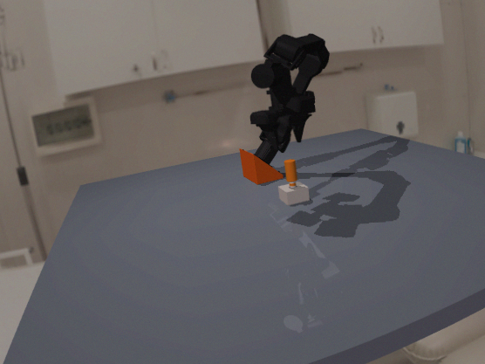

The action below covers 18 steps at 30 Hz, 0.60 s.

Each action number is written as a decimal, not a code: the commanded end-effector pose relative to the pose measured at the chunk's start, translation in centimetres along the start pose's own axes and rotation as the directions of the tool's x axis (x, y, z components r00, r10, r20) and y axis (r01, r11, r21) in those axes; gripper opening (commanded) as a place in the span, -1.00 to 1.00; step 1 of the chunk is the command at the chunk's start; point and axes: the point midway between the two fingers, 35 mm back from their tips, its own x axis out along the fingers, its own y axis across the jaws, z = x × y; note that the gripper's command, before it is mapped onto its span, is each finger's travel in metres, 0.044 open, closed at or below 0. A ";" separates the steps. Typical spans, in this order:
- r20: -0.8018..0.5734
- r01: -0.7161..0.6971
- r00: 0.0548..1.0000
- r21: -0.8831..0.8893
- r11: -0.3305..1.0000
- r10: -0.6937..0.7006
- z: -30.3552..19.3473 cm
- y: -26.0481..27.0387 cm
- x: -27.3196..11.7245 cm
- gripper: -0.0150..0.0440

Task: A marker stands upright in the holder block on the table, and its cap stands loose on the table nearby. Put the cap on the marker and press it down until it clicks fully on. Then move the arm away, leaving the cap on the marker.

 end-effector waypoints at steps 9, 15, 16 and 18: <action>-0.010 -0.007 1.000 0.442 0.897 0.012 -0.2 0.1 0.9 -0.07; -0.010 -0.007 1.000 0.442 0.897 0.012 -0.2 0.1 0.9 -0.49; -0.010 -0.007 1.000 0.442 0.897 0.012 -0.2 0.1 0.9 -0.49; -0.010 -0.007 1.000 0.442 0.897 0.012 -0.2 0.1 0.9 -0.49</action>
